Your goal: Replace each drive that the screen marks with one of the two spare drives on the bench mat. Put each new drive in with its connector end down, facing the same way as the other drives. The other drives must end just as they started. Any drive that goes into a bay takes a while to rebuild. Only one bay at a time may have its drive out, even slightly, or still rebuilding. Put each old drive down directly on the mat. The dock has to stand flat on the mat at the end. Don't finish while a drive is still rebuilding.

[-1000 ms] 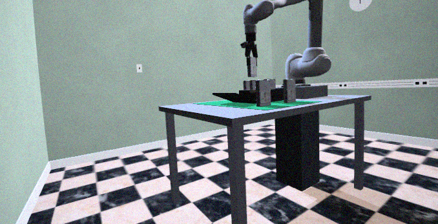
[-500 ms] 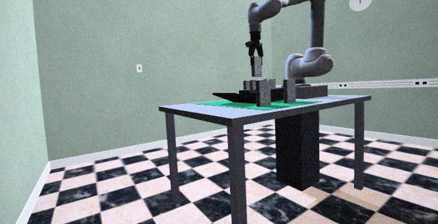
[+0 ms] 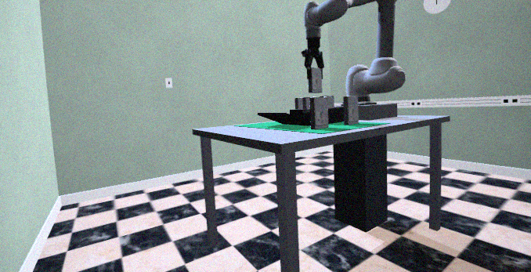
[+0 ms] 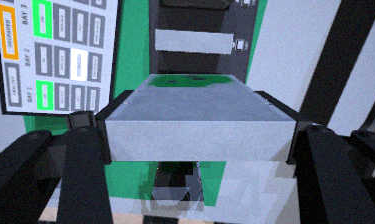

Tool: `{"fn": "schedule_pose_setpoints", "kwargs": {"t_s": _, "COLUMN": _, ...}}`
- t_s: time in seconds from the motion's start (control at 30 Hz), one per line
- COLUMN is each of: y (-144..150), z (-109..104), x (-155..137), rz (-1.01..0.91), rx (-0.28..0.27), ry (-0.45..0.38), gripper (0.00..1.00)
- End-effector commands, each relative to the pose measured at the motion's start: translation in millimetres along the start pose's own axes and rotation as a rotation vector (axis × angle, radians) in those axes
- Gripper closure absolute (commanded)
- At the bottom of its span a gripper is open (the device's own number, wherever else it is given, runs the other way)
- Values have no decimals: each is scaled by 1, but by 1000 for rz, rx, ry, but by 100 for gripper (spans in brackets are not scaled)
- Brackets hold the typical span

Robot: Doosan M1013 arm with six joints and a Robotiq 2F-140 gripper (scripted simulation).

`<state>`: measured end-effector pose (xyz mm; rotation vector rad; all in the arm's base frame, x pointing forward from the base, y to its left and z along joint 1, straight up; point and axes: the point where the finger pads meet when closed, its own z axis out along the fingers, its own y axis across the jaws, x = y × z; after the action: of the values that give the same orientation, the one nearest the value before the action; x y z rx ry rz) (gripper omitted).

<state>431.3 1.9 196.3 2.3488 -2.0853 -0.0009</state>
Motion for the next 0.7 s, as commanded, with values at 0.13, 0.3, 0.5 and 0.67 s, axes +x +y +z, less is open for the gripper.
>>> {"fn": "schedule_pose_setpoints", "kwargs": {"t_s": 0.13, "y": 1, "z": 0, "x": -6, "rz": 18, "rx": 1, "ry": 0, "gripper": 90}}
{"fn": "schedule_pose_setpoints", "kwargs": {"t_s": 0.3, "y": 1, "z": 0, "x": -10, "rz": 32, "rx": 1, "ry": 0, "gripper": 90}}
{"fn": "schedule_pose_setpoints", "kwargs": {"t_s": 0.5, "y": 2, "z": 0, "x": -13, "rz": 42, "rx": 1, "ry": 0, "gripper": 90}}
{"fn": "schedule_pose_setpoints", "kwargs": {"t_s": 0.67, "y": 2, "z": 0, "x": -14, "rz": 45, "rx": 1, "ry": 0, "gripper": 90}}
